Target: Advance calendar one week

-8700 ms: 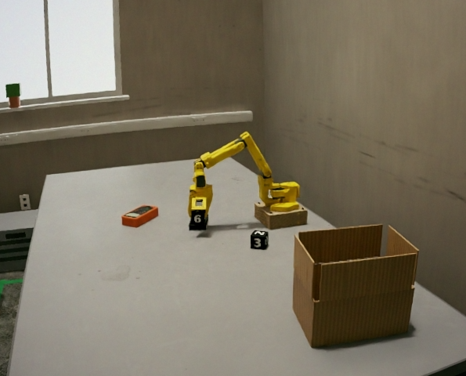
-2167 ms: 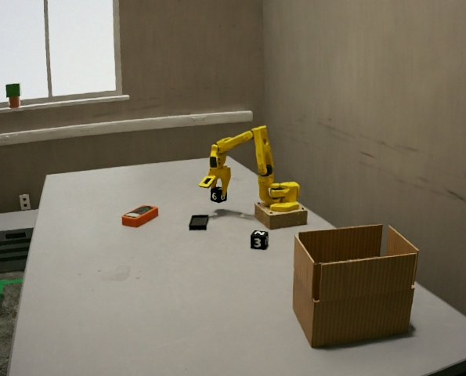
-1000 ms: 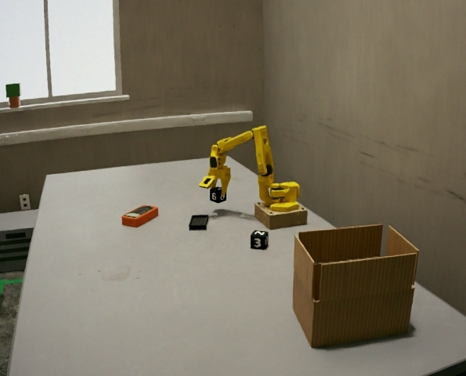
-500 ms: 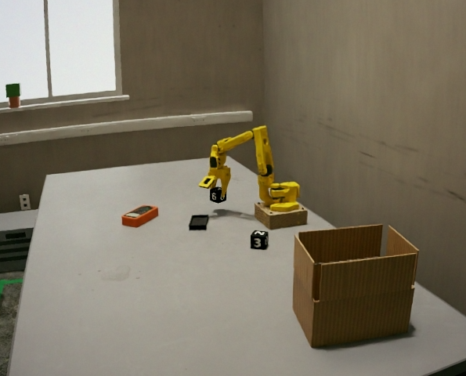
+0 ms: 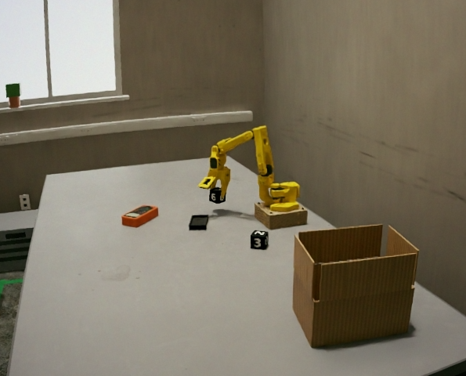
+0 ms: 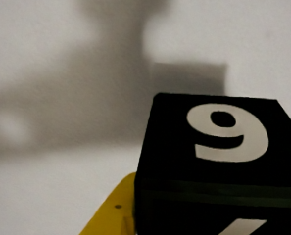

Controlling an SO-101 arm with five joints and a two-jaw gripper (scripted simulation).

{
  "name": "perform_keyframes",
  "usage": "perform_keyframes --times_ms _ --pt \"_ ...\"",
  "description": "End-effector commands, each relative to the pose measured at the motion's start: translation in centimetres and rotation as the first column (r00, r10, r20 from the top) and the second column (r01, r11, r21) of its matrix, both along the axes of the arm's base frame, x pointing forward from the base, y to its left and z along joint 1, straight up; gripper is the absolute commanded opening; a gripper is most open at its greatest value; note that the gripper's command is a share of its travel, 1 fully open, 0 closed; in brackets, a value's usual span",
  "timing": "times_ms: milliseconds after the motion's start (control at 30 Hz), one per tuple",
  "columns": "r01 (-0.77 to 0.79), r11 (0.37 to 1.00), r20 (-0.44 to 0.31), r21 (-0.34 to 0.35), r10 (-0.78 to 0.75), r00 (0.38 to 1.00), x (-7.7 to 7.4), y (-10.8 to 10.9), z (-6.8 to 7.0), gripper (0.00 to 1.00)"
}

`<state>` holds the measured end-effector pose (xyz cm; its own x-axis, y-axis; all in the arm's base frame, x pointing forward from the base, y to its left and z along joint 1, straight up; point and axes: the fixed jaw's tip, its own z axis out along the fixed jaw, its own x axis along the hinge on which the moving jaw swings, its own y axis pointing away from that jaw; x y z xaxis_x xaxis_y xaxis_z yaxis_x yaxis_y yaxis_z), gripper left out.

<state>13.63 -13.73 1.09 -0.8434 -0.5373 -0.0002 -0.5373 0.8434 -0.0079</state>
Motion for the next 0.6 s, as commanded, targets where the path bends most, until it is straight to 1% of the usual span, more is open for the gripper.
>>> perform_keyframes --times_ms 0,300,567 --pt "0.003 1.000 -0.003 0.005 -0.002 1.000 -0.26 0.02 -0.18 0.00" --pt "0.003 1.000 -0.003 0.005 -0.002 1.000 -0.26 0.02 -0.71 0.00" --pt "0.003 1.000 -0.003 0.005 -0.002 1.000 -0.26 0.02 -0.78 0.00"
